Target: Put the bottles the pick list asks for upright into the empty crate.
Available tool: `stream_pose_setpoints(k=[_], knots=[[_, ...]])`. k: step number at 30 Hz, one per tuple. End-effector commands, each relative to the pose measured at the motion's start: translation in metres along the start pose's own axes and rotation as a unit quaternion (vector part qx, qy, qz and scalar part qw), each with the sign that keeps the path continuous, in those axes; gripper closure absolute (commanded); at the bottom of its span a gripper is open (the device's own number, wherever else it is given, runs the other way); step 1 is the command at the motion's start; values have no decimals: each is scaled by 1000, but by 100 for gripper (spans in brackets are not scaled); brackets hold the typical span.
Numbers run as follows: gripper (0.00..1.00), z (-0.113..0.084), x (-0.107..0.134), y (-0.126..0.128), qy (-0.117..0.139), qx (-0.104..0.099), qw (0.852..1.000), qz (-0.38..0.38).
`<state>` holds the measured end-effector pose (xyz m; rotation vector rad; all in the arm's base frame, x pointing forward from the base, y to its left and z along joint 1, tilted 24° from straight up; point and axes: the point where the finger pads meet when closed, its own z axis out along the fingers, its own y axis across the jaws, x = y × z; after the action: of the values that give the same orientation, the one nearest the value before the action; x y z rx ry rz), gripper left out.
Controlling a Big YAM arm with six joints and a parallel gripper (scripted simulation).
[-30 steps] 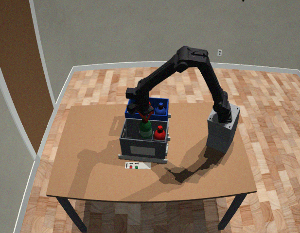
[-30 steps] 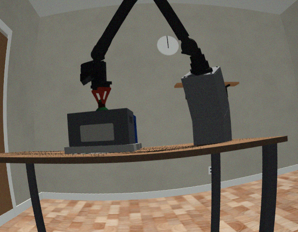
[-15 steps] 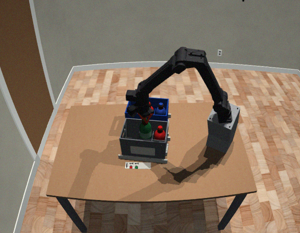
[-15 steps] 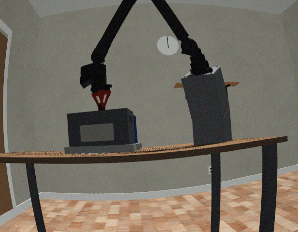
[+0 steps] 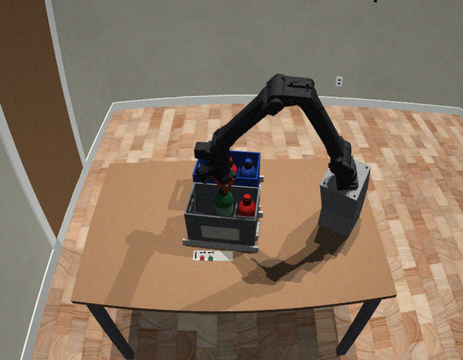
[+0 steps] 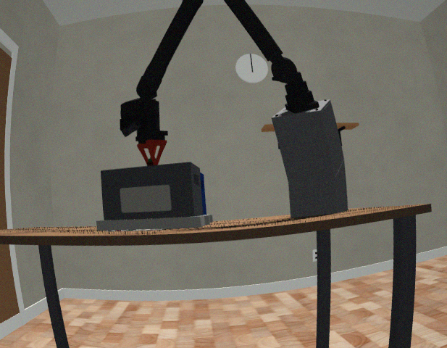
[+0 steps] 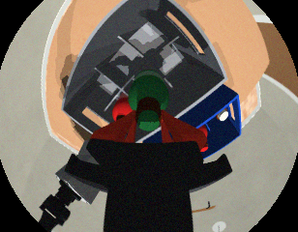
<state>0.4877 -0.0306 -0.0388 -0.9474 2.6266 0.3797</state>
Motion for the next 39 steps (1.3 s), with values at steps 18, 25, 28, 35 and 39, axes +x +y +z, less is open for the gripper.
stream_pose_setpoints(k=[18,25,28,35,39], knots=[[100,-6,-19,-18,-22,27,999,-2],[100,1,-6,-11,-16,21,1000,4],[100,-1,-9,-13,-18,23,1000,3],[100,0,-10,-13,-17,22,1000,2],[100,4,-8,-11,-17,21,1000,2]])
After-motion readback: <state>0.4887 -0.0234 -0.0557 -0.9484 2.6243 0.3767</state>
